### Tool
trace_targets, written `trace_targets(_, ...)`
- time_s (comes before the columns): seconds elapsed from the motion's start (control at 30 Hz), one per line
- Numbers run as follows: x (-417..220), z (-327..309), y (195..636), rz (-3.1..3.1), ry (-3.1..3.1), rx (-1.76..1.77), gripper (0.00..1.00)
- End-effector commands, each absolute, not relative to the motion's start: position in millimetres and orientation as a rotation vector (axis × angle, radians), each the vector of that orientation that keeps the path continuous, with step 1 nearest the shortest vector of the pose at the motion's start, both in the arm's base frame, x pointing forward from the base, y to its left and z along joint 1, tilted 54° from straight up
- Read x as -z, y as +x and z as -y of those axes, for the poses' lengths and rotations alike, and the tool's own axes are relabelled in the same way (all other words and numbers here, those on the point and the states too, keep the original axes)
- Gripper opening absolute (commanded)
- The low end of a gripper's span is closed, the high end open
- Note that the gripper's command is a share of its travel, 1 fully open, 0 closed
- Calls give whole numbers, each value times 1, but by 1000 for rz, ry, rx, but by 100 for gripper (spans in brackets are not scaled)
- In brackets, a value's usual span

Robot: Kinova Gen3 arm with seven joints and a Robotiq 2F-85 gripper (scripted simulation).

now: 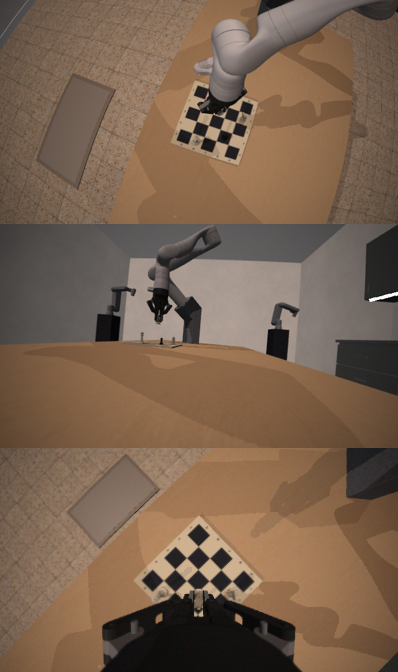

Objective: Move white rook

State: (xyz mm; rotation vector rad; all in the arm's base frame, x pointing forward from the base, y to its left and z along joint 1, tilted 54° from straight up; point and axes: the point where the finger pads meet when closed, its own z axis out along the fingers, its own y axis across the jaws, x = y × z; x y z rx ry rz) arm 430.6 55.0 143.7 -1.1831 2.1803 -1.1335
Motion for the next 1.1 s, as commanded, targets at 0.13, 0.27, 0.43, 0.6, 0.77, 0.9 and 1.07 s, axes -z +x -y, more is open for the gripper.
trace_targets(0.13, -134, -46, 442, -2184, -1181, 1137, 0)
trace_targets(0.27, -129, -42, 447, -2184, -1181, 1137, 0)
trace_targets(0.43, -115, -31, 463, -2184, -1181, 1137, 0)
trace_targets(0.6, -101, -20, 479, -2184, -1181, 1137, 0)
trace_targets(0.77, -94, -14, 487, -2184, -1181, 1137, 0)
trace_targets(0.9, -91, -12, 491, -2184, -1181, 1137, 0)
trace_targets(1.07, -90, -11, 492, -2184, -1181, 1137, 0)
